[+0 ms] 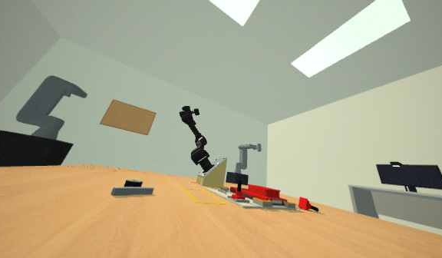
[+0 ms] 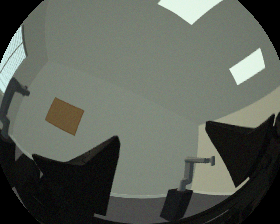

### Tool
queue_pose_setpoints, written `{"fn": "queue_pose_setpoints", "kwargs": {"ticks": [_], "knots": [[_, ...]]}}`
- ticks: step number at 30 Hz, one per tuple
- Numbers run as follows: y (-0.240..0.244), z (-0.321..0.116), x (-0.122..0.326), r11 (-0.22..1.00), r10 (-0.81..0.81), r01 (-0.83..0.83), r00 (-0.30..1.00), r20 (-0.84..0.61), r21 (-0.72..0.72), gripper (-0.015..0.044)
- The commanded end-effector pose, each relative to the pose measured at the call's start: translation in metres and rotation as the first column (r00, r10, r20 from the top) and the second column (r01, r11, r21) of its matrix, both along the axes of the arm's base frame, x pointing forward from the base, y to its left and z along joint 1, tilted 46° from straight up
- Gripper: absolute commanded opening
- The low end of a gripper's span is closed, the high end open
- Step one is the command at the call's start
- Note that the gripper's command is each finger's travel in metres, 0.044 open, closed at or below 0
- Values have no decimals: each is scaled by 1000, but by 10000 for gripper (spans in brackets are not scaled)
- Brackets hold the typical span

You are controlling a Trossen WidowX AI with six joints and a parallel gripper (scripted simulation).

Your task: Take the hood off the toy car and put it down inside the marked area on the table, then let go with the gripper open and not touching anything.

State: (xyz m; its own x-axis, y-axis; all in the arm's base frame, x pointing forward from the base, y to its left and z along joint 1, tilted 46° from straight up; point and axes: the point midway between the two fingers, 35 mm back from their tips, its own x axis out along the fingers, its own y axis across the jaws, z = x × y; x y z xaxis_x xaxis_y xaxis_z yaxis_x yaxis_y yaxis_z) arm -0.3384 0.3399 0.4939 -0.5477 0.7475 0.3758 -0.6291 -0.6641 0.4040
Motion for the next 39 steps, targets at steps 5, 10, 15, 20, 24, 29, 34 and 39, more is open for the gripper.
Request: {"fn": "queue_pose_setpoints", "kwargs": {"ticks": [5, 10, 15, 20, 24, 29, 34, 39], "knots": [[-62, 80, 34, 985, 157, -131, 953, -261, 114, 440], [-106, 125, 65, 954, 282, -209, 871, -404, 214, 440], [-150, 161, 97, 909, 407, -280, 758, -510, 308, 440], [-188, 187, 130, 854, 518, -341, 628, -580, 394, 440], [-223, 206, 165, 787, 617, -380, 491, -615, 486, 440], [-264, 221, 213, 690, 721, -399, 315, -617, 603, 440], [-299, 230, 264, 582, 800, -399, 128, -586, 709, 440], [-332, 235, 323, 445, 854, -380, -91, -512, 811, 440]]}}
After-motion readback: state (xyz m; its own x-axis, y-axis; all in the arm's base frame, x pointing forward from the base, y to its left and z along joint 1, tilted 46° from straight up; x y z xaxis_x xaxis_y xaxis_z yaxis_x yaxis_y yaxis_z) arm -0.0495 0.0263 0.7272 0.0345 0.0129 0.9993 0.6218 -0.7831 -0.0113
